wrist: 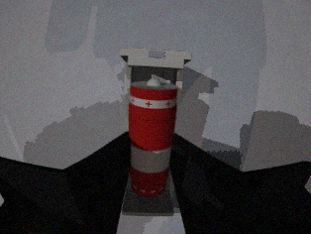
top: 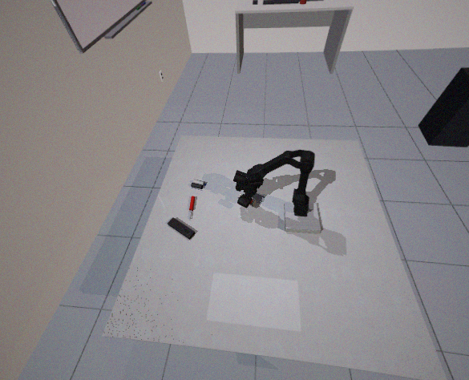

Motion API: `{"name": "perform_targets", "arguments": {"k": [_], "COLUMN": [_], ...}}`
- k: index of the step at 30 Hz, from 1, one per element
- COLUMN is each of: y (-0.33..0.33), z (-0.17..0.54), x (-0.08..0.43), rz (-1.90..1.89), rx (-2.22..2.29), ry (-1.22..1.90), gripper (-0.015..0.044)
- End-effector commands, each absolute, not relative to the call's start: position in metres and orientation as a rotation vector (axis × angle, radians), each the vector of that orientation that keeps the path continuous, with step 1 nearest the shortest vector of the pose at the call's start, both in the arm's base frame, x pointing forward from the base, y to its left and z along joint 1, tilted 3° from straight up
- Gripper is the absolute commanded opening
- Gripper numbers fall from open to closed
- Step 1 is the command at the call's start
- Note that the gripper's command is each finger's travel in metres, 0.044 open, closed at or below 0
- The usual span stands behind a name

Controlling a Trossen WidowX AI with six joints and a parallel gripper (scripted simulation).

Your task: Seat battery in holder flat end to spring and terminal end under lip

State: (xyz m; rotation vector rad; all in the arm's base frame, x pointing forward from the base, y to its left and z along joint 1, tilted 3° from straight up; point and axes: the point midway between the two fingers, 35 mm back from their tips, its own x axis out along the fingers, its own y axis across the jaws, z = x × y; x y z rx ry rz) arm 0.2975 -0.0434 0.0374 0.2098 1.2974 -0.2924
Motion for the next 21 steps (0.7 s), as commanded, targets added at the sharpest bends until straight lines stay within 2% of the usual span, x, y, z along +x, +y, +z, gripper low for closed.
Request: {"name": "perform_targets", "arguments": {"k": [1, 21], "y": [-0.0423, -0.0438], "z": [0.0343, 0.0329], "x": [0.2952, 0.2984], "rz": [-0.284, -0.282], "rx": [0.215, 0.239], "ry": [1.343, 1.457], "gripper": [0.0086, 0.0086]}}
